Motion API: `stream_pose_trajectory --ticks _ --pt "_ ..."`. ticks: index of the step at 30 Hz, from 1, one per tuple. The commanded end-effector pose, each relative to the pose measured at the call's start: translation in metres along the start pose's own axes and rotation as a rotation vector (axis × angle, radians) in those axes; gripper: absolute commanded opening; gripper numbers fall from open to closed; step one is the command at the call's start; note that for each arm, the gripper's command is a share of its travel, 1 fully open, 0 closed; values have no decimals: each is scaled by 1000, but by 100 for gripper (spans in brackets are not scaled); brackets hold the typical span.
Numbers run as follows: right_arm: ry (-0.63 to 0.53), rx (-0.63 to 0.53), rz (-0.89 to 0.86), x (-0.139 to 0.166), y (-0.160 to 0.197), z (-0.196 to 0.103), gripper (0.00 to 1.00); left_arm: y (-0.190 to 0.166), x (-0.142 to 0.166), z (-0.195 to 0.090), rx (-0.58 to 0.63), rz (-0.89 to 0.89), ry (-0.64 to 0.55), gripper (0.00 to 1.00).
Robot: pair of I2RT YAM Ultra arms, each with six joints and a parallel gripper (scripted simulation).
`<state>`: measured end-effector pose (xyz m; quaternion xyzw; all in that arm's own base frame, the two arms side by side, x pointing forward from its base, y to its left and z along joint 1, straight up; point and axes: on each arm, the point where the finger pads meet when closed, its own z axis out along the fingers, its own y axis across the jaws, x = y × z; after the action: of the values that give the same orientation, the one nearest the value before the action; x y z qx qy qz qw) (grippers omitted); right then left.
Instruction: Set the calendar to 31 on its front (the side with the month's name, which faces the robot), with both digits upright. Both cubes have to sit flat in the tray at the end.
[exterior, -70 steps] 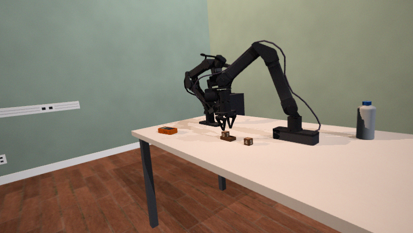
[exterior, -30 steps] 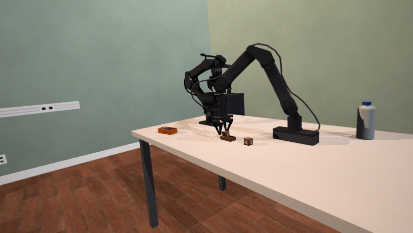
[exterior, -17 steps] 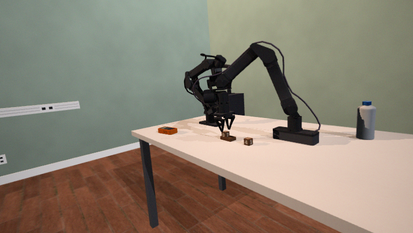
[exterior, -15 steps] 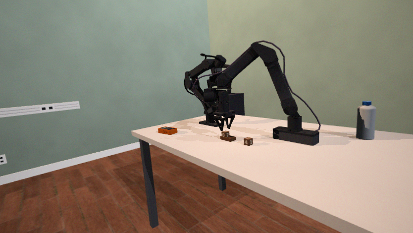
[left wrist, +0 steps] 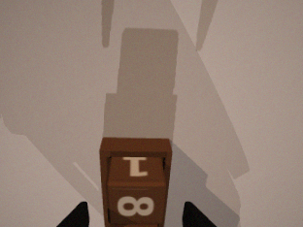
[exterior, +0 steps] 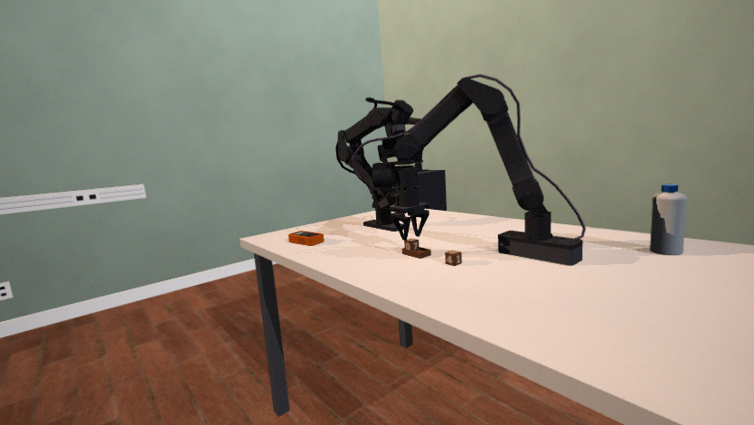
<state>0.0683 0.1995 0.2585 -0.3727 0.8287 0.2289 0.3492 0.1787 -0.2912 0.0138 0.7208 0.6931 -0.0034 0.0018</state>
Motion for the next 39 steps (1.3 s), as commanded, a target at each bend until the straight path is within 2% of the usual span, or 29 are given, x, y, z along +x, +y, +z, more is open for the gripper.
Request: stream_pose_trajectory --ticks 1,13,14,16,17,21,22,24,25,27,33,35,39 --pt "-21 -6 7 -10 3 -6 100 2 1 10 -6 7 2 55" --pt "-21 -6 7 -10 3 -6 100 2 1 22 -6 7 2 55" --pt "-21 -6 7 -10 3 -6 100 2 1 22 -6 7 2 47" --pt "-21 -6 7 -10 3 -6 100 2 0 19 -10 7 -5 47" --pt "-21 -6 7 -10 3 -6 100 2 0 19 -10 7 -5 43" --pt "-21 -6 7 -10 3 -6 100 2 0 19 -10 7 -5 43" --pt "-21 -6 7 -10 3 -6 100 2 0 19 -10 7 -5 38" --pt "-21 -6 7 -10 3 -6 100 2 1 19 -8 7 -1 38" --pt "-21 -6 7 -10 3 -6 100 2 1 19 -8 7 -1 34" --pt "-21 -6 7 -10 3 -6 100 2 1 19 -8 7 -1 34" --pt "-21 -6 7 -10 3 -6 100 2 -1 16 -10 2 -5 26" --pt "-21 -6 7 -10 3 -6 100 0 -1 18 -12 5 -7 3" --pt "-21 -6 7 -10 3 -6 100 0 -1 18 -11 5 -6 0"
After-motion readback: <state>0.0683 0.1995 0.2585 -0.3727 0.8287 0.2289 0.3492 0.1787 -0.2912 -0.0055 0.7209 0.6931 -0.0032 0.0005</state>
